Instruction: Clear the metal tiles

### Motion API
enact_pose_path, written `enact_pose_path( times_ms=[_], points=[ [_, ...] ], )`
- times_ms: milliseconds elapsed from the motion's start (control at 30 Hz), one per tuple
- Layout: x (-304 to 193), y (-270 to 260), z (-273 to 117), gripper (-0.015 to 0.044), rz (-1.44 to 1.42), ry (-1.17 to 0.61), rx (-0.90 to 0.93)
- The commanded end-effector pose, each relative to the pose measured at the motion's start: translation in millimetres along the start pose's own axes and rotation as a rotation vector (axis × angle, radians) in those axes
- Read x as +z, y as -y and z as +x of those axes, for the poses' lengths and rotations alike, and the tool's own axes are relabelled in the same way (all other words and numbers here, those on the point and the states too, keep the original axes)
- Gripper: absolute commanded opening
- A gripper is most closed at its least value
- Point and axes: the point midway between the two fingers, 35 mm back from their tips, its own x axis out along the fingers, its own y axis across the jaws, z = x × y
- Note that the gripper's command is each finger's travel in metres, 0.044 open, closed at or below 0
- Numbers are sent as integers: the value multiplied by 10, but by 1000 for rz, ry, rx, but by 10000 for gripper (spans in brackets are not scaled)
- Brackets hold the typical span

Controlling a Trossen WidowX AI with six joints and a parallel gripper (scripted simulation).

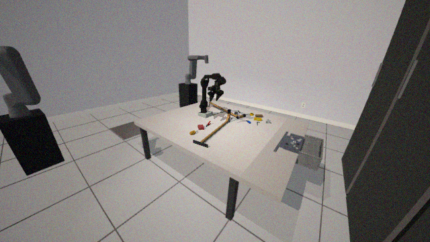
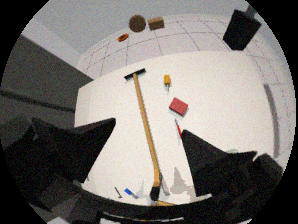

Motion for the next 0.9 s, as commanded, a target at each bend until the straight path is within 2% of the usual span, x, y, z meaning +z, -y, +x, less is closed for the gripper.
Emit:
enact_pose_path(
  times_ms=[0,867],
  points=[
    [-64,-27,65,440,45,7,-33],
    [-562,-145,541,440,356,107,-228]
  ],
)
